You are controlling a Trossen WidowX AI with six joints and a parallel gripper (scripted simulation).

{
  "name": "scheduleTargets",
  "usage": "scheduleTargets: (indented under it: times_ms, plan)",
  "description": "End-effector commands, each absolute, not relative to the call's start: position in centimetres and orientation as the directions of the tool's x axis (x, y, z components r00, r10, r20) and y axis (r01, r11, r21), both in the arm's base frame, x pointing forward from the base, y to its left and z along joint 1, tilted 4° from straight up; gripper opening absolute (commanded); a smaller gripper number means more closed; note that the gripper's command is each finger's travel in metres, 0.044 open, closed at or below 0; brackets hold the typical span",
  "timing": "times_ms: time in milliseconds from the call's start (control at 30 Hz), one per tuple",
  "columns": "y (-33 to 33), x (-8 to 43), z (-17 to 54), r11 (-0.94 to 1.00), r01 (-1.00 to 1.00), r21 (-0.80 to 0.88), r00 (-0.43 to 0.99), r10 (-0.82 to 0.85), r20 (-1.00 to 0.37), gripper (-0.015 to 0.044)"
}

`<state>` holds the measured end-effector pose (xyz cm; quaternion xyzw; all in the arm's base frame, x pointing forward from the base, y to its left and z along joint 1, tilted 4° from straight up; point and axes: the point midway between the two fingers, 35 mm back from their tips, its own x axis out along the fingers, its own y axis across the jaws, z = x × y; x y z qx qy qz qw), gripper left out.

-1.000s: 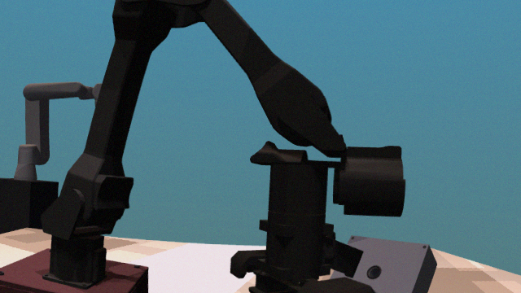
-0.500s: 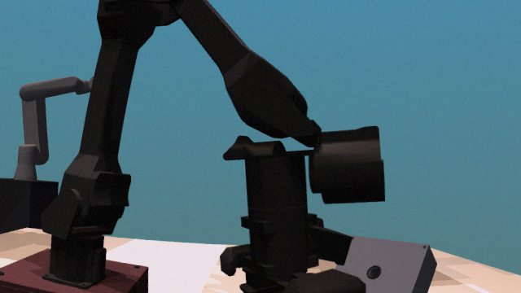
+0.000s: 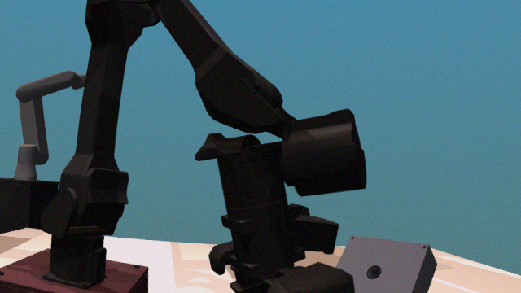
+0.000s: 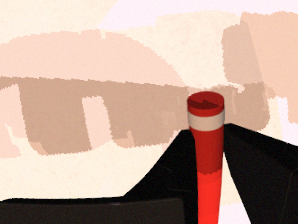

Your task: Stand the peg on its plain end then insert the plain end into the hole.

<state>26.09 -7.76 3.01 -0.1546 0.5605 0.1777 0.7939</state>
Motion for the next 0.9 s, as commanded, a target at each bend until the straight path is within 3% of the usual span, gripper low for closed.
scheduleTargets:
  times_ms: [0, 867]
  plan:
    - [-7.8, 25.8, 3.2, 0.887, -0.458, -0.049, 0.347, 0.128, -0.929, 0.0049]
    - [-8.6, 24.4, 3.9, 0.887, -0.459, -0.05, 0.519, 0.223, -0.825, 0.0049]
